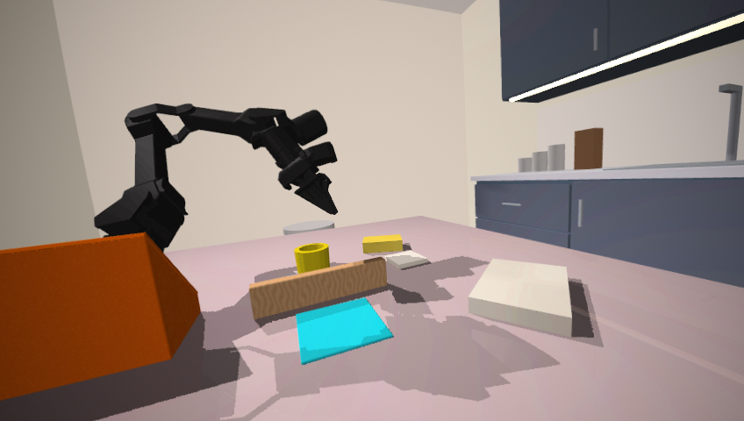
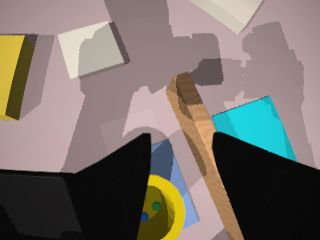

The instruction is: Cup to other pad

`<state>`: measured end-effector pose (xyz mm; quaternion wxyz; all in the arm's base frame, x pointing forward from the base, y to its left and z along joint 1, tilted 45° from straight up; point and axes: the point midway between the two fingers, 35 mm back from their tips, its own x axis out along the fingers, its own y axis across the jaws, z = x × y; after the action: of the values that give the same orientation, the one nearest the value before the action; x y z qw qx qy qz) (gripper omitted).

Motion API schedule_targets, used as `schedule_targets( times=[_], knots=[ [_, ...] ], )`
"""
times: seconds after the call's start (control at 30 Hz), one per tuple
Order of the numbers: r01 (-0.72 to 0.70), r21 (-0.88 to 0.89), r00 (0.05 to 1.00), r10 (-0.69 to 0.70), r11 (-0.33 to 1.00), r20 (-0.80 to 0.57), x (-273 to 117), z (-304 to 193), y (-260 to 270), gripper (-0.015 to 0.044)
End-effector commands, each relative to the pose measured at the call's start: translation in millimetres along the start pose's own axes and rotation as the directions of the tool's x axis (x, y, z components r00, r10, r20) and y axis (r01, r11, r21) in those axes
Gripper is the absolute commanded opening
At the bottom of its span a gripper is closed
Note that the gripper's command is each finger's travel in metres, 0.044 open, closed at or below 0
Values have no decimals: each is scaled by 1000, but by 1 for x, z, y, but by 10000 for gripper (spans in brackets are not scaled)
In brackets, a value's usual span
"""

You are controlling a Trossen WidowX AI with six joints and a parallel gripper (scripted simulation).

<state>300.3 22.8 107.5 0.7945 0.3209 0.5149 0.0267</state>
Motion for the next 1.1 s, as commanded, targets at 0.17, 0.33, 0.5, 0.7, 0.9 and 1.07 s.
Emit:
schedule_targets(
  times=[0.17,0.33,0.5,0.7,0.9,1.07],
  knots=[
    [249,609,818,173,753,-549,1,-72,-9,166],
    [249,609,818,173,753,-549,1,-71,-8,166],
    [249,609,818,173,753,-549,1,-71,-8,166],
    [249,609,818,173,753,-548,5,-73,-8,166],
    [250,609,819,172,753,-548,13,-78,-6,166],
    [250,609,819,171,753,-548,20,-82,-4,166]
  ],
)
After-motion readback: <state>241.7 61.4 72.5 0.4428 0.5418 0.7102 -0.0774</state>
